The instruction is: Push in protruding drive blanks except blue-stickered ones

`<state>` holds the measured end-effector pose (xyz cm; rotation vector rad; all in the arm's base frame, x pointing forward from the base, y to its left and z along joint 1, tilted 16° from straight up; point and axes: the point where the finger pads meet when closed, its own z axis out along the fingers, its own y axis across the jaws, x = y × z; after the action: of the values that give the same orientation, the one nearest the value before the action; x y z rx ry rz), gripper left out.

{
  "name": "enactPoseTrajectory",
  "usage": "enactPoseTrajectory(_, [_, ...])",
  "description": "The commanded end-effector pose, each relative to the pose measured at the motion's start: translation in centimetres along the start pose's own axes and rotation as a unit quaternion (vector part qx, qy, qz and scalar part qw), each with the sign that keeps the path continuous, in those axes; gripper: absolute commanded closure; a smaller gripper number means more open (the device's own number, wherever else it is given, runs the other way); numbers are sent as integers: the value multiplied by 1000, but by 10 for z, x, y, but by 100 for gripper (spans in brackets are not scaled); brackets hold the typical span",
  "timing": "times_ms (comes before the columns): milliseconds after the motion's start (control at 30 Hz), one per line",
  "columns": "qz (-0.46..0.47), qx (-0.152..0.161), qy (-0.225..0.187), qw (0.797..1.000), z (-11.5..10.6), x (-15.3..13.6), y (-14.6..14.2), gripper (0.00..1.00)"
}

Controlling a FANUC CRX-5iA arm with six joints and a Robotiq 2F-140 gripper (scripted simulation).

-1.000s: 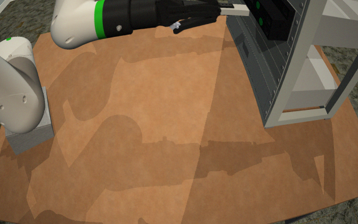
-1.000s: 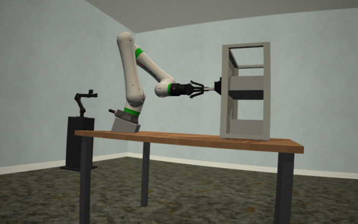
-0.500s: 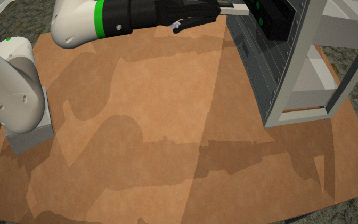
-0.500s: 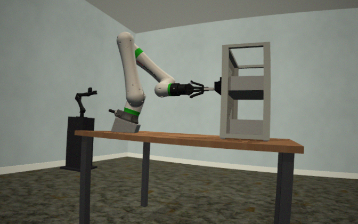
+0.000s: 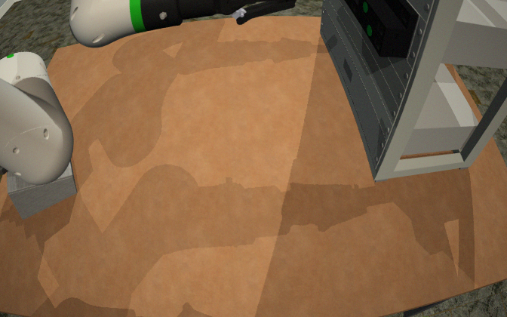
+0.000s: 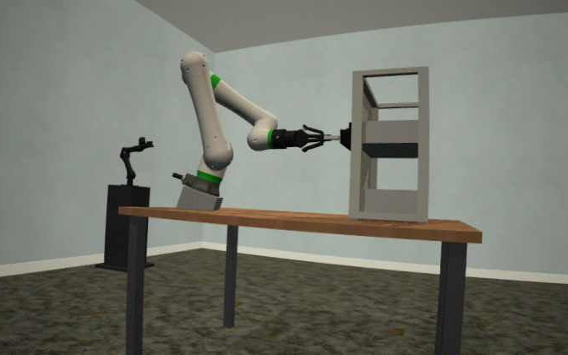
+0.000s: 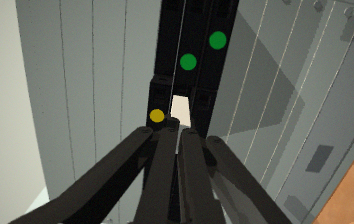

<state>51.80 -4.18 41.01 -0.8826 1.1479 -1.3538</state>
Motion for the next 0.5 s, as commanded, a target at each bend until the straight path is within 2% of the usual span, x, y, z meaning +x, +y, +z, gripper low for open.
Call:
enactPoseTrajectory(0, [-2,-2,5,1000,-5,-16,-11,100])
enactPoseTrajectory(233, [-2,-2,5,1000,-11,-38,-23,100])
enactPoseTrajectory(467, [-2,-2,5,1000,-11,-41,-25,100])
